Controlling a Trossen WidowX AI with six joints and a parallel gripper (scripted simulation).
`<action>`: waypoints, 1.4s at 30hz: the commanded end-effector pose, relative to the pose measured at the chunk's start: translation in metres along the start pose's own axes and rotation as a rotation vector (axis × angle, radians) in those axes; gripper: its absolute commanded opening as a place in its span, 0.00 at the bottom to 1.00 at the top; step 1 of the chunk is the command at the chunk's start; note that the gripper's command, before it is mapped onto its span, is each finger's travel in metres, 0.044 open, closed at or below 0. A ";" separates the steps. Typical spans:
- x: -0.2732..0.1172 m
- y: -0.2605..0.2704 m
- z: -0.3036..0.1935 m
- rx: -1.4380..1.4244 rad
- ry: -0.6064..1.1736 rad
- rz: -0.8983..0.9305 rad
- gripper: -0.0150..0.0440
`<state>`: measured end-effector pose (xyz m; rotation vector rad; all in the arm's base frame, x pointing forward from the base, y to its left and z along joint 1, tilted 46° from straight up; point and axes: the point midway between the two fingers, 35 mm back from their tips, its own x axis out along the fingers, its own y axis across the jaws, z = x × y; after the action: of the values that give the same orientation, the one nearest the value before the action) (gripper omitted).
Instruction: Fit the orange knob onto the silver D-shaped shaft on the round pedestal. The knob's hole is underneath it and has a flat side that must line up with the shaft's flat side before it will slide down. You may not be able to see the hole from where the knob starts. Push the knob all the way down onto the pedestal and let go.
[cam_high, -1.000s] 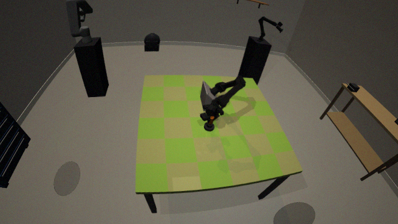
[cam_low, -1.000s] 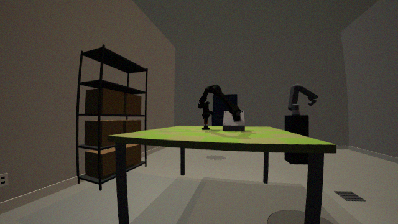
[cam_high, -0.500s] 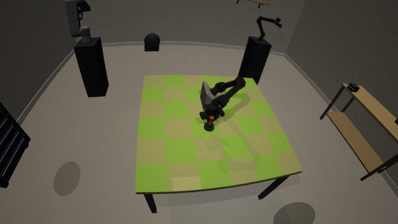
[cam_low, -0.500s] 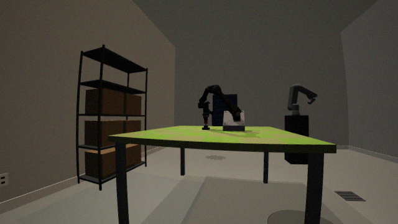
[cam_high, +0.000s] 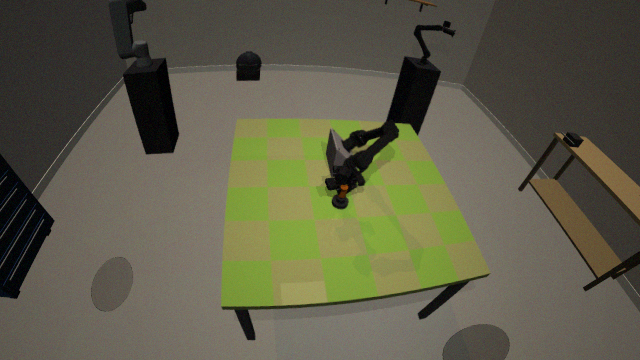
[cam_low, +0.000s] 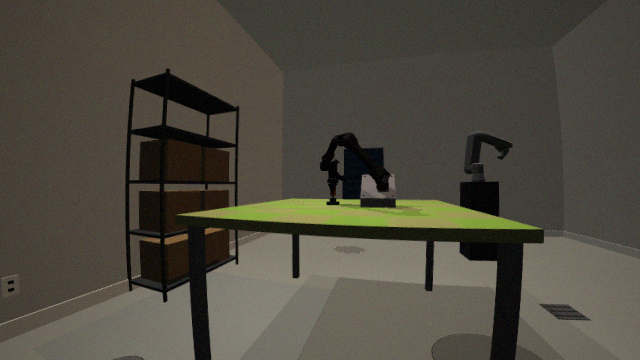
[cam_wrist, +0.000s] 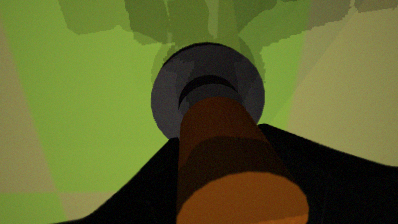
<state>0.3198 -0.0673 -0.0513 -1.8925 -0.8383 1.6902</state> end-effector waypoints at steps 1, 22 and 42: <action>0.001 0.000 0.000 0.002 0.002 0.000 0.25; -0.003 0.000 0.000 0.212 0.002 0.000 0.25; 0.000 0.000 0.000 0.212 0.002 0.000 0.25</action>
<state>0.3197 -0.0671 -0.0513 -1.7512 -0.6336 1.7060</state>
